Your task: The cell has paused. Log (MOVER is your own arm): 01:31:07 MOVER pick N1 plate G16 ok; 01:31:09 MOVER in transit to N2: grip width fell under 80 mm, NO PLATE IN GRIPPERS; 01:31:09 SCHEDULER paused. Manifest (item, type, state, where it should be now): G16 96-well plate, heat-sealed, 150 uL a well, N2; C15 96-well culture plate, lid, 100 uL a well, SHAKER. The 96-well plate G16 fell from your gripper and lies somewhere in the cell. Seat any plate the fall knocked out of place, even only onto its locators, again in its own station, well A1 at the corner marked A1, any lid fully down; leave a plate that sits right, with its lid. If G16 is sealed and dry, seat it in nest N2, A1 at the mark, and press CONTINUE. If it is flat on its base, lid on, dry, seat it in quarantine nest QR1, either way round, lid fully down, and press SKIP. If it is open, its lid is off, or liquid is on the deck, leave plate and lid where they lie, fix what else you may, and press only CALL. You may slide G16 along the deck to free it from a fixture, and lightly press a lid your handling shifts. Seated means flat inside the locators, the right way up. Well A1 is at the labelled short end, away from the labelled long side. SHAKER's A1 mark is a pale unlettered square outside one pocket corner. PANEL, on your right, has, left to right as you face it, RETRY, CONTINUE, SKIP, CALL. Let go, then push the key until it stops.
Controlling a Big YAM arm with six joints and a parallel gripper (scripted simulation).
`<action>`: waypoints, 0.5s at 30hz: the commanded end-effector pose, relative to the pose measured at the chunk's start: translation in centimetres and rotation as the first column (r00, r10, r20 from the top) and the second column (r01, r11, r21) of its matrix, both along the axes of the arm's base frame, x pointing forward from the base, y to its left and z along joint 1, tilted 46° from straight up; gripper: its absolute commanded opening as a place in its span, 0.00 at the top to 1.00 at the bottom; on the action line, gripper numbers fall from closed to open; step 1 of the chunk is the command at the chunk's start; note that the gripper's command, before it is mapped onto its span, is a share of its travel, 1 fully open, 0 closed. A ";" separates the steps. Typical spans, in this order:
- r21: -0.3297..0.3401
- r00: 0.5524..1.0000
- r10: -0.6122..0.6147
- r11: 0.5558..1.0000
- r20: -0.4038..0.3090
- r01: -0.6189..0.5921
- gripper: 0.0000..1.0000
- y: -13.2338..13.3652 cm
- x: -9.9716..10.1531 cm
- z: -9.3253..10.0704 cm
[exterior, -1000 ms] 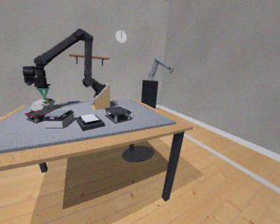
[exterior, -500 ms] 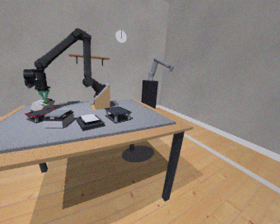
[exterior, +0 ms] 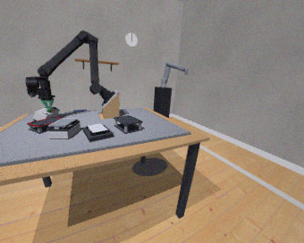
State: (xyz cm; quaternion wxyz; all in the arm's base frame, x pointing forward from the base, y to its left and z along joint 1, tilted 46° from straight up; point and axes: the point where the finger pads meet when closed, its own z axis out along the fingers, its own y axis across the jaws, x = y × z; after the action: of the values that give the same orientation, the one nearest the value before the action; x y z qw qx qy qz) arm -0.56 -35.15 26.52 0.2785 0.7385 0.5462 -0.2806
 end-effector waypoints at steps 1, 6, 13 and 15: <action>-0.008 1.000 0.002 1.000 -0.002 -0.002 1.00 0.3 -0.2 0.1; -0.004 1.000 -0.001 1.000 -0.003 0.001 1.00 -0.2 -0.3 -0.4; 0.000 1.000 -0.003 1.000 -0.004 0.003 1.00 -0.4 -0.4 -0.7; 0.000 1.000 -0.003 1.000 -0.004 0.003 1.00 -0.5 -0.4 -0.7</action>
State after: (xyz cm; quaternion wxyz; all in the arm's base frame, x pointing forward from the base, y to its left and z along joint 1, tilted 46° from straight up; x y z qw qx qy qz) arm -0.57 -35.30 26.58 0.2806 0.7375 0.5459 -0.2816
